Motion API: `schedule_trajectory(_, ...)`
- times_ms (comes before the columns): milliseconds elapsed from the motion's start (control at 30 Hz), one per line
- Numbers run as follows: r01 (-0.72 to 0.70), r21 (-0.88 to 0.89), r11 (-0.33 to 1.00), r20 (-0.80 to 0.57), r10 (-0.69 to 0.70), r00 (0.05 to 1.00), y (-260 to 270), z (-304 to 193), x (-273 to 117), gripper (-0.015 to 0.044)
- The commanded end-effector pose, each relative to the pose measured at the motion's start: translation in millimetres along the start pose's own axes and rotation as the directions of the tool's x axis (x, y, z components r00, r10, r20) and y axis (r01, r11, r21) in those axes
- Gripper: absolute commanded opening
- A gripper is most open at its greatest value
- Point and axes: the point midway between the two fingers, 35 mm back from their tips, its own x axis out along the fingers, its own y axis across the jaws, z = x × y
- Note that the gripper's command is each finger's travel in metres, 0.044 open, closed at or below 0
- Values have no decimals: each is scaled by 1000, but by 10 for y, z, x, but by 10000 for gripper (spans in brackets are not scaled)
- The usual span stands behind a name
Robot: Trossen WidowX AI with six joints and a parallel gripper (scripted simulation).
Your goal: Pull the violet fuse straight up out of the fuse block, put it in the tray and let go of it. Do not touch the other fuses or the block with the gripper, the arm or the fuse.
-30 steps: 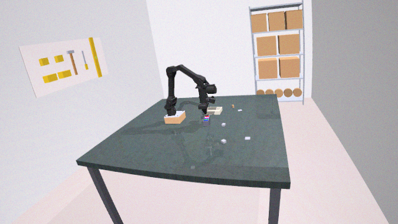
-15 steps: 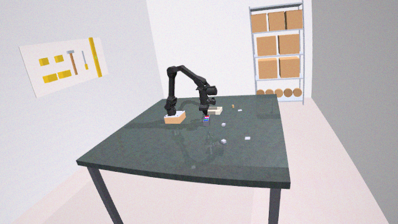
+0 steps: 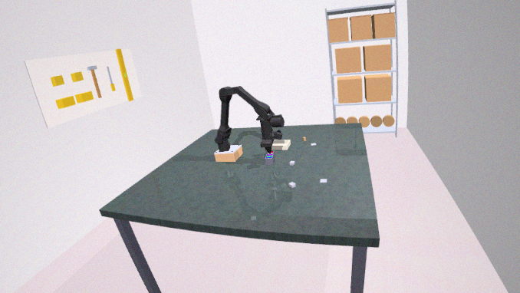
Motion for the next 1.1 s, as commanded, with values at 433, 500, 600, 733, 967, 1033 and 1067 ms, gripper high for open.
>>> schedule_trajectory(433, 0, -1, 1000, -14, 0, 1000, 3, -30, 64, 71)
schedule_trajectory(500, 0, -1, 1000, -14, 0, 1000, 3, -30, 79, 71)
schedule_trajectory(600, 0, -1, 1000, -14, 0, 1000, 3, -30, 107, 71)
schedule_trajectory(733, 0, -1, 1000, -14, 0, 1000, 3, -31, 144, 71)
schedule_trajectory(967, 0, -1, 1000, -14, 0, 1000, 3, -31, 150, 71)
schedule_trajectory(1033, 0, -1, 1000, -14, 0, 1000, 3, -31, 150, 71)
schedule_trajectory(1067, 0, -1, 1000, -14, 0, 1000, 3, -31, 150, 71)
